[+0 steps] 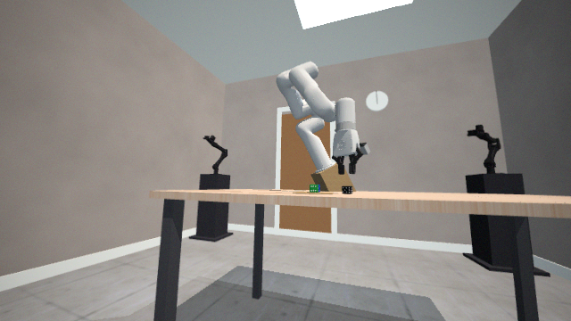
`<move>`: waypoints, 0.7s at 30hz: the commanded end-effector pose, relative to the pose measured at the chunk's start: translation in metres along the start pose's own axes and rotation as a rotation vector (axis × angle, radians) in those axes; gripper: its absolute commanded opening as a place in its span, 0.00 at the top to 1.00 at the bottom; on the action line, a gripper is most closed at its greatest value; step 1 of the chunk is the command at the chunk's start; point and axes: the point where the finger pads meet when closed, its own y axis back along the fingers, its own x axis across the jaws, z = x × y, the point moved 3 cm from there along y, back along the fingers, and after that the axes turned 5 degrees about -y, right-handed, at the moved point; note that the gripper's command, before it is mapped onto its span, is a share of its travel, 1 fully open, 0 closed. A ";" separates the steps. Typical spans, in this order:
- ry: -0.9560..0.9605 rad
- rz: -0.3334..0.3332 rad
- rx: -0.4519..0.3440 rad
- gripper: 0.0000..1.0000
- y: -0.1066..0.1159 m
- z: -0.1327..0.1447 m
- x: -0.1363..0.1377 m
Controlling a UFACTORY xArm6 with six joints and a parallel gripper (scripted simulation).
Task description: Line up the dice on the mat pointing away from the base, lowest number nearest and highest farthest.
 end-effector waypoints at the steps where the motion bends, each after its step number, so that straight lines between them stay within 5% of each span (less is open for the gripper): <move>1: -0.001 0.003 -0.001 0.53 -0.004 0.001 0.001; 21: -0.001 0.003 -0.001 0.53 -0.030 0.001 0.001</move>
